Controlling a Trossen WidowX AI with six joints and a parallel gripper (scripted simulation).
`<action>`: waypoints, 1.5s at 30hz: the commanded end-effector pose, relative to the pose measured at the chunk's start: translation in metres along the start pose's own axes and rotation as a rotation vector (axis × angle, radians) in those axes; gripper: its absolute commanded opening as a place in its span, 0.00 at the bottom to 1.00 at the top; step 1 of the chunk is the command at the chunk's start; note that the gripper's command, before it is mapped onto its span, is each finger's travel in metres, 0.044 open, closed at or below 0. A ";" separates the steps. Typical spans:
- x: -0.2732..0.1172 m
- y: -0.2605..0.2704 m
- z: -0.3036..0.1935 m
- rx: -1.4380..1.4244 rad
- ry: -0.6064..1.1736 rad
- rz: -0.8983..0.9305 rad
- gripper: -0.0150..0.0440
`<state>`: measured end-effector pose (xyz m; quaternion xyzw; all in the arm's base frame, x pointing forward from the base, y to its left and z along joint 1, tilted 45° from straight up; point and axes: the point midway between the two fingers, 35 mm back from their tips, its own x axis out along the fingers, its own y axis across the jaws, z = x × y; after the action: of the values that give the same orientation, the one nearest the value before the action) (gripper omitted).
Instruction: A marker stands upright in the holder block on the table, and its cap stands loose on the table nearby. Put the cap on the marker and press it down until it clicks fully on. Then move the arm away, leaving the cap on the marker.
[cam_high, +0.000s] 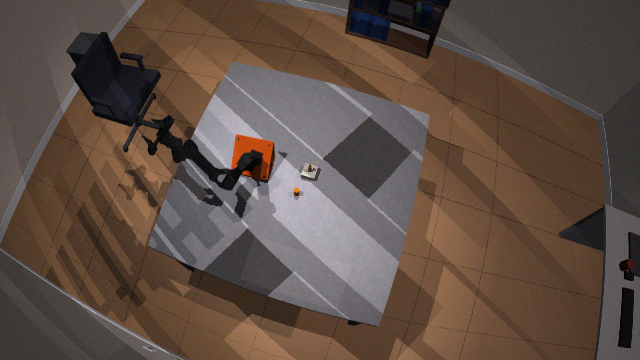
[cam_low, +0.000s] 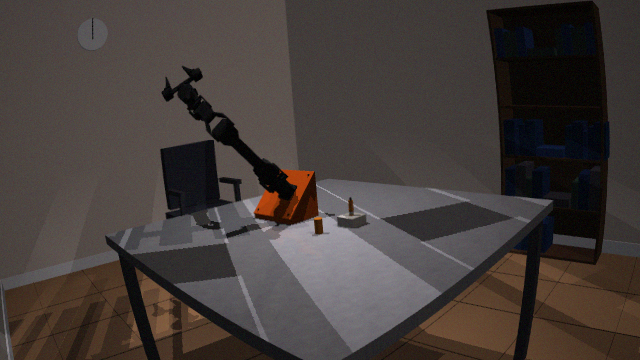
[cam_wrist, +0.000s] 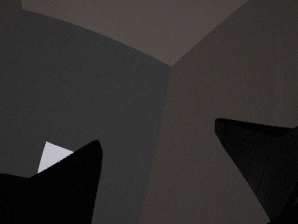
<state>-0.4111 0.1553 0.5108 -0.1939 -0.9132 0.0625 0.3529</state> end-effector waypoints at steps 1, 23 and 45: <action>0.000 0.003 0.001 0.002 -0.004 0.006 0.89; -0.117 0.345 0.005 0.367 -0.047 0.991 0.66; -0.454 0.476 -0.109 0.626 0.894 1.963 0.66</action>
<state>0.0831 0.4286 0.2078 -0.7298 -0.1741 0.4776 0.4572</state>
